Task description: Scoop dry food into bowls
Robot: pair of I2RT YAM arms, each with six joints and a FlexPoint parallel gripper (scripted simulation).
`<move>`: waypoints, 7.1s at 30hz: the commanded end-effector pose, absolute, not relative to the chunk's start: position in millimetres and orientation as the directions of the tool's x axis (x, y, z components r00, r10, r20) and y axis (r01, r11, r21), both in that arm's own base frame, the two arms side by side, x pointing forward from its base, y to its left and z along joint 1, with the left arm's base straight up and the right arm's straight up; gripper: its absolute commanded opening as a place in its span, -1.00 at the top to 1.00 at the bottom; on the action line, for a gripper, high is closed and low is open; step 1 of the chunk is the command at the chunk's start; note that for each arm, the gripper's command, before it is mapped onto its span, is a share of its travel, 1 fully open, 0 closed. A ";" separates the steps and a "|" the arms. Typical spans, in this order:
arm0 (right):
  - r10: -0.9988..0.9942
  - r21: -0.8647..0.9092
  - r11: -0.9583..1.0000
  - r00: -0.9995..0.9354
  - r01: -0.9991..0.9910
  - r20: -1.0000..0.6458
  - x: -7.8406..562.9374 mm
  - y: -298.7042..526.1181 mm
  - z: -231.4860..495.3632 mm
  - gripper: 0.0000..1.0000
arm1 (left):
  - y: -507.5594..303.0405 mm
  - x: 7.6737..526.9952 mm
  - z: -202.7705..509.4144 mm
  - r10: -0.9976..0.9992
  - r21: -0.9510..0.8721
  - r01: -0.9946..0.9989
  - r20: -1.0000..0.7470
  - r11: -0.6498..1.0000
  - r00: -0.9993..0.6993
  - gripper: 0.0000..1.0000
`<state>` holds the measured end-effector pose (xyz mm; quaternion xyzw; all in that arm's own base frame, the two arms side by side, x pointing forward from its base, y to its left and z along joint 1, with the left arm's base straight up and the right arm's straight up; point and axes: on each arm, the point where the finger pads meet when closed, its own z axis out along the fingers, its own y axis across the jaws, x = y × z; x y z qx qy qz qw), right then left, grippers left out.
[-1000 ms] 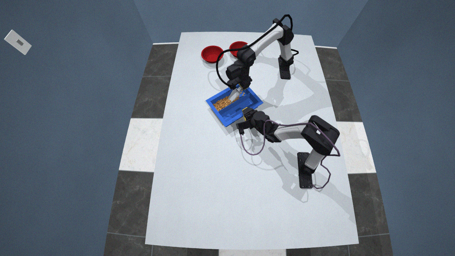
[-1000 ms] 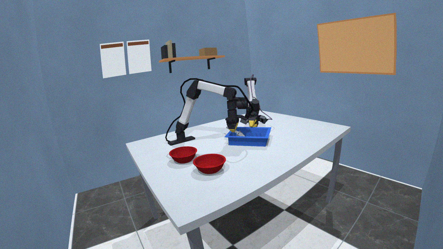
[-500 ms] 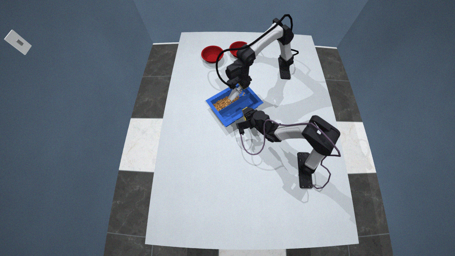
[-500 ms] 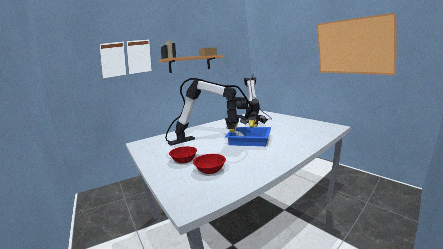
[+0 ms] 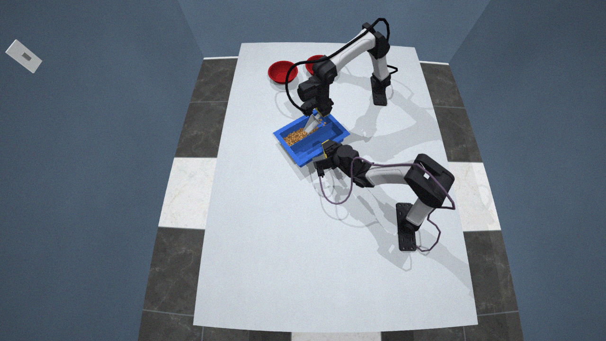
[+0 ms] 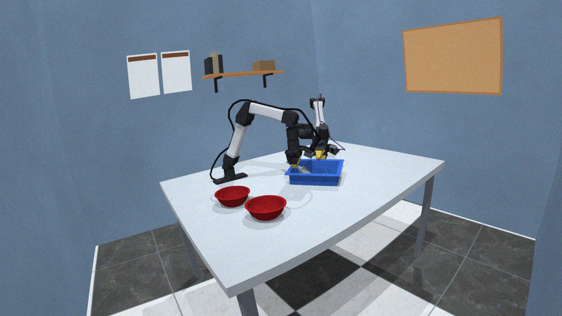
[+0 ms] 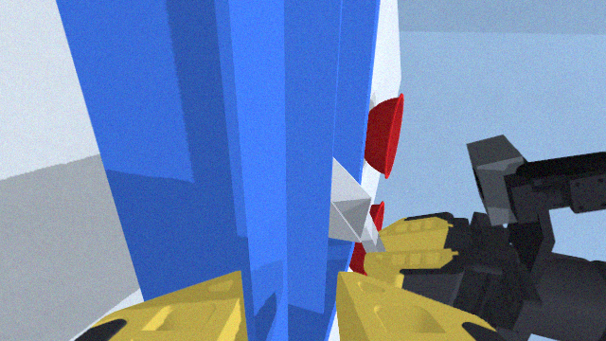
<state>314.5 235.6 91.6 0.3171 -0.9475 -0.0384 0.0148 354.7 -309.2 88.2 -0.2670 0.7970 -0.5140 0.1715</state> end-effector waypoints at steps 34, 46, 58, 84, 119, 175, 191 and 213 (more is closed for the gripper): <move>-0.599 0.201 0.784 -0.801 -0.588 -0.004 330.5 223.0 97.2 1.00 | -331.5 371.3 134.8 -0.592 -0.941 -0.184 -0.021 0.285 -0.806 0.44; -0.611 0.272 0.761 -0.792 -0.589 -0.004 336.7 216.5 98.4 1.00 | -337.1 374.2 124.1 -0.597 -0.923 -0.227 -0.004 0.310 -0.802 0.44; -0.611 0.289 0.756 -0.791 -0.587 -0.006 340.0 213.1 99.2 1.00 | -341.9 377.2 130.8 -0.597 -0.926 -0.220 -0.008 0.308 -0.802 0.44; -0.616 0.320 0.752 -0.788 -0.577 0.026 339.8 205.1 93.1 1.00 | -348.0 388.3 158.4 -0.593 -0.941 -0.179 -0.027 0.286 -0.805 1.00; -0.602 0.377 0.743 -0.798 -0.554 0.014 353.0 198.8 92.8 1.00 | -345.8 378.7 141.8 -0.584 -0.949 -0.165 -0.025 0.269 -0.811 1.00; -0.570 0.330 0.742 -0.808 -0.583 -0.147 364.8 224.5 90.0 1.00 | -346.1 381.3 145.1 -0.591 -0.951 -0.159 -0.030 0.265 -0.806 1.00; -0.545 0.323 0.745 -0.812 -0.584 -0.209 373.8 229.6 86.1 1.00 | -346.9 380.2 145.2 -0.584 -0.951 -0.159 -0.027 0.265 -0.811 1.00; -0.500 0.322 0.748 -0.812 -0.580 -0.301 385.4 246.7 59.9 1.00 | -347.2 379.8 145.2 -0.582 -0.951 -0.158 -0.026 0.264 -0.813 1.00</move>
